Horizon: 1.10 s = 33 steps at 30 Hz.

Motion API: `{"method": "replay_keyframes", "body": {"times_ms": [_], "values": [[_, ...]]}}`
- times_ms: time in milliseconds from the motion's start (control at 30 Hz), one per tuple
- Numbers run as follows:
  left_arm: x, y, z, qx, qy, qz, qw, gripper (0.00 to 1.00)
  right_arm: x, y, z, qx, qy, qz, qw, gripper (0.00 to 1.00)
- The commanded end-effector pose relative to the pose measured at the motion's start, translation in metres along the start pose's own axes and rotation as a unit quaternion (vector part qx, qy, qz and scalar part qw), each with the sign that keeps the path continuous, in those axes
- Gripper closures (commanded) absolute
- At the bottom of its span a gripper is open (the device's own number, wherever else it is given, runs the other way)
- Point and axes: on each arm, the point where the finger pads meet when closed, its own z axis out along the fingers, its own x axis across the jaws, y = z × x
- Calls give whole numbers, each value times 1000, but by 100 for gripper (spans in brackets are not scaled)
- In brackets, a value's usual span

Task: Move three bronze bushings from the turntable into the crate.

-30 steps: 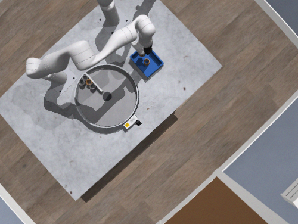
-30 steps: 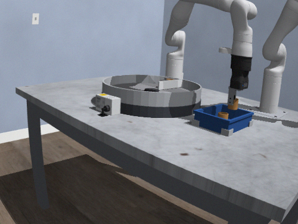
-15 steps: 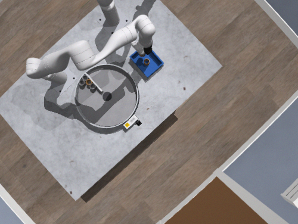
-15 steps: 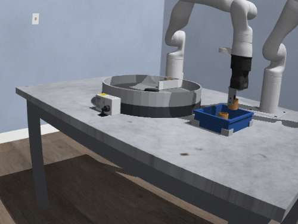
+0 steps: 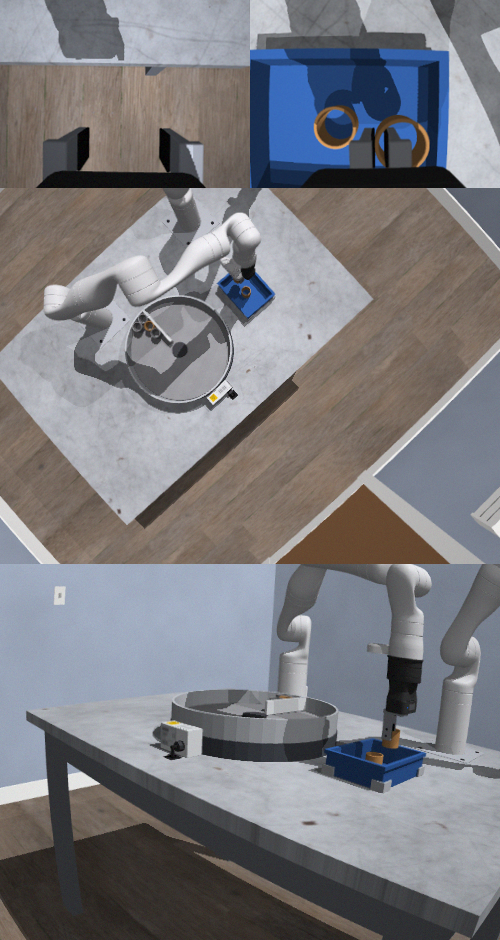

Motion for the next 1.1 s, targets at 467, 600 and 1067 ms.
{"method": "replay_keyframes", "body": {"times_ms": [467, 600, 1067], "values": [[3, -4, -1, 4, 1, 2, 1000, 0, -1, 0, 15, 0, -4, 2, 1000, 100], [3, -4, -1, 4, 1, 2, 1000, 0, -1, -1, 23, 1, -4, 2, 1000, 100], [3, -4, -1, 4, 1, 2, 1000, 0, -1, -1, 40, 0, -4, 2, 1000, 100]]}}
